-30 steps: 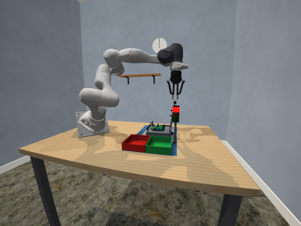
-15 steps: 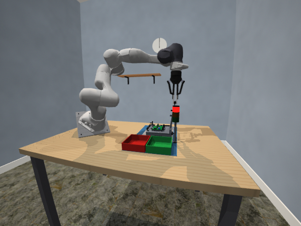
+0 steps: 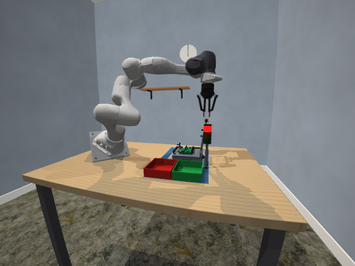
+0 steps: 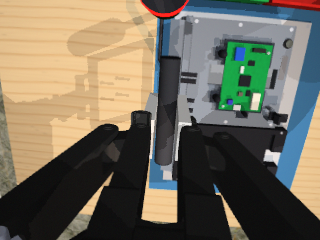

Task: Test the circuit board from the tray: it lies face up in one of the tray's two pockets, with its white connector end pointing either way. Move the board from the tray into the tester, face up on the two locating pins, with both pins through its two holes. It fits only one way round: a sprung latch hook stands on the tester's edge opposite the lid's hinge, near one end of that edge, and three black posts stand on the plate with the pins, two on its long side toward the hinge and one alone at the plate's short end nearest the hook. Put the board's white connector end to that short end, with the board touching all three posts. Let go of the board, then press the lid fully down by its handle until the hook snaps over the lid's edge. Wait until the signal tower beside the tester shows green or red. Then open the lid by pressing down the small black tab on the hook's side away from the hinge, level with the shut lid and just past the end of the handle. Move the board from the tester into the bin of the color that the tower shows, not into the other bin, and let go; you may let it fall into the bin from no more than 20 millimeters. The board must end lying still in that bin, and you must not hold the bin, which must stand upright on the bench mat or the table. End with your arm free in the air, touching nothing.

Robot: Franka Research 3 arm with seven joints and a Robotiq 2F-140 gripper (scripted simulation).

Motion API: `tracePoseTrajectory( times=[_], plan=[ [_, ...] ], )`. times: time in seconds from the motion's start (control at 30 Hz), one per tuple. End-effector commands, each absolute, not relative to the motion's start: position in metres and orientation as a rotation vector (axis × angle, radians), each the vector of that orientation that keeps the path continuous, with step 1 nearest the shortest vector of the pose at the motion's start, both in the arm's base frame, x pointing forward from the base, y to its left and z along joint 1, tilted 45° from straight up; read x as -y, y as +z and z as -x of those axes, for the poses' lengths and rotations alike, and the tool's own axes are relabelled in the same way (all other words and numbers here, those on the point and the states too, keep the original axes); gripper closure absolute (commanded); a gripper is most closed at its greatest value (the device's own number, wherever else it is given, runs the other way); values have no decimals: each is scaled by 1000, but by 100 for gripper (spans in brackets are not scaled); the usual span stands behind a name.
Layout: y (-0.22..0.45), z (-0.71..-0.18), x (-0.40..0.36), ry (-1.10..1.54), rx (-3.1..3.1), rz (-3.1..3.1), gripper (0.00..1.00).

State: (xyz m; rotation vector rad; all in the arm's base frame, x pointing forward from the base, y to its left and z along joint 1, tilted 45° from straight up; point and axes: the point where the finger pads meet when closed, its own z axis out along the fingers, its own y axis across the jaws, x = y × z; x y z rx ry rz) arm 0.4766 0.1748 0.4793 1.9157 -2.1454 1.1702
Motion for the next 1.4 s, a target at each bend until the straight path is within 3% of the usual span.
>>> tracePoseTrajectory(
  times=[0.0,0.57,0.6,1.37],
  plan=[
    [481,-482,-176,1187,2145,-1924,100],
    [481,-482,-176,1187,2145,-1924,100],
    [481,-482,-176,1187,2145,-1924,70],
    [481,-482,-176,1187,2145,-1924,70]
  ],
)
